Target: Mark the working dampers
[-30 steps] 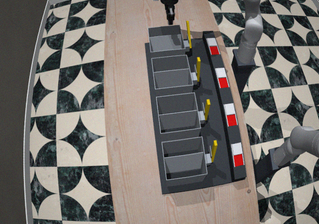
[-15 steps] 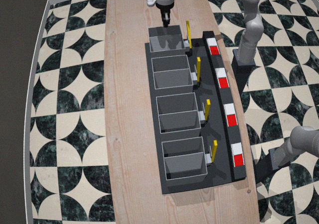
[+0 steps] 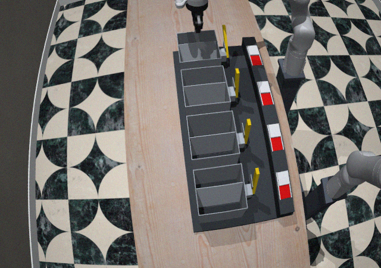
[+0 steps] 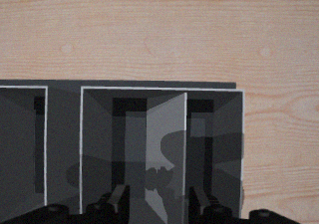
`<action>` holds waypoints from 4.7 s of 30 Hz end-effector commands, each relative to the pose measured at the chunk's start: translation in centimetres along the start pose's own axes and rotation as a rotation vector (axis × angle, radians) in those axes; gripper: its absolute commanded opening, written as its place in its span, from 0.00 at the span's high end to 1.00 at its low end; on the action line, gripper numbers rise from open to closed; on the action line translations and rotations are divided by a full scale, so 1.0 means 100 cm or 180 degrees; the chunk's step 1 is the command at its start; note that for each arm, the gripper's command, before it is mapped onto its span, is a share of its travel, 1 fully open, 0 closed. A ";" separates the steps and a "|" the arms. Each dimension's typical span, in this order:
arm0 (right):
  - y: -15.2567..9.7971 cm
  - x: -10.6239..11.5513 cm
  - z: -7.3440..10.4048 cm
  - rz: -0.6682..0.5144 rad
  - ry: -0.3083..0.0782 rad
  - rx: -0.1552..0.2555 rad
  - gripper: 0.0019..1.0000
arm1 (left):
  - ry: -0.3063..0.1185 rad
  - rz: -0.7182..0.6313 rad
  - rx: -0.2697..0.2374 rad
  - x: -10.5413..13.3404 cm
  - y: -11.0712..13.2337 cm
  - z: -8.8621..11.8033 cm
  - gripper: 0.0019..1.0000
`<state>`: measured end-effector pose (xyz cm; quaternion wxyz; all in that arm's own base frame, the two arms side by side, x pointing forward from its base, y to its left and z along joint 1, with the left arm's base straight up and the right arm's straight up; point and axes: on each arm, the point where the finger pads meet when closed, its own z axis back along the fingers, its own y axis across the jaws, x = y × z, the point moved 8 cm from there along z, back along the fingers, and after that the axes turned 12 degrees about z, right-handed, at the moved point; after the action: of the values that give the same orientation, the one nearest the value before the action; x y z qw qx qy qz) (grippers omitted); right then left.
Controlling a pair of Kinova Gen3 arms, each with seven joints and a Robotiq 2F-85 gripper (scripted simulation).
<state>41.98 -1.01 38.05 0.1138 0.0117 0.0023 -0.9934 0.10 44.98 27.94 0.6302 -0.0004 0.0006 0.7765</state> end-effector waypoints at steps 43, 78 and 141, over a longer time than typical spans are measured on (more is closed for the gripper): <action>0.000 0.000 0.001 0.0000 0.0005 0.0001 0.57 | -0.0005 0.0000 -0.0001 0.000 0.000 0.001 0.00; 0.000 0.000 0.001 0.0000 0.0005 0.0001 0.57 | -0.0005 0.0000 -0.0001 0.000 0.000 0.001 0.00; -0.177 -0.037 -0.003 0.0013 -0.0069 0.0003 0.57 | -0.0005 0.0000 -0.0001 0.000 0.000 0.001 0.00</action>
<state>41.93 14.35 37.86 0.1172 0.0025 0.0034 -0.9931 0.10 44.98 27.94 0.6302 -0.0004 0.0006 0.7765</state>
